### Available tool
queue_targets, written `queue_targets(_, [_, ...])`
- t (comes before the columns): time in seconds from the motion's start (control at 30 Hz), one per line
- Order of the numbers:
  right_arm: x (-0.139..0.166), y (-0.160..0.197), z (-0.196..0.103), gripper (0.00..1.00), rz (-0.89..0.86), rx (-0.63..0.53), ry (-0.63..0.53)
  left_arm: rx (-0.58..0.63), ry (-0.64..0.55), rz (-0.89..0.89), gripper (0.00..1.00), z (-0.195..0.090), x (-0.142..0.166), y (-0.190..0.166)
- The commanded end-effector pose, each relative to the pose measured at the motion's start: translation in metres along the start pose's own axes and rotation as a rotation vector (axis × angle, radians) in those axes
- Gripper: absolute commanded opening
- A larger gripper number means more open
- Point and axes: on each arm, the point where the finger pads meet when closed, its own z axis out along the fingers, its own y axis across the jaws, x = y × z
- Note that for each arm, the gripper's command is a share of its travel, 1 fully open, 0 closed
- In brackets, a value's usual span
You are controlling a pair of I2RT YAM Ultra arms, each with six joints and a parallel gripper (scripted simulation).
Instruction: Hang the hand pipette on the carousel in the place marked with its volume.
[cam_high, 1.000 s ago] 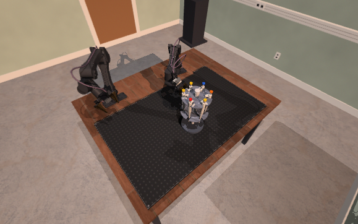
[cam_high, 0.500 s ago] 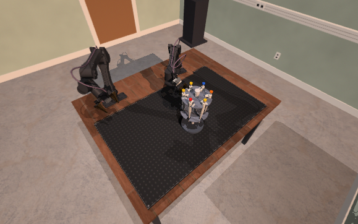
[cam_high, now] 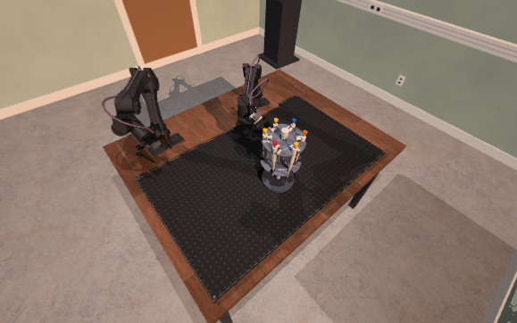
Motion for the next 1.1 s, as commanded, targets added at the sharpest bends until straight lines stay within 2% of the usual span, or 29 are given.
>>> queue_targets(0.0, [-0.0070, -0.0039, -0.0030, 1.00, -0.014, 0.006, -0.026, -0.015, -0.024, -0.045, 0.12, -0.0015, -0.0162, 0.0038])
queue_targets(0.47, [-0.0070, -0.0039, -0.0030, 1.00, -0.014, 0.006, -0.026, -0.015, -0.024, -0.045, 0.12, -0.0015, -0.0162, 0.0038])
queue_targets(0.5, [-0.0070, -0.0039, -0.0030, 1.00, -0.014, 0.006, -0.026, -0.008, -0.012, -0.022, 0.50, -0.0008, -0.0093, 0.0024])
queue_targets(1.07, [-0.0070, -0.0039, -0.0030, 1.00, -0.014, 0.006, -0.026, -0.008, -0.012, -0.022, 0.50, -0.0008, -0.0093, 0.0024])
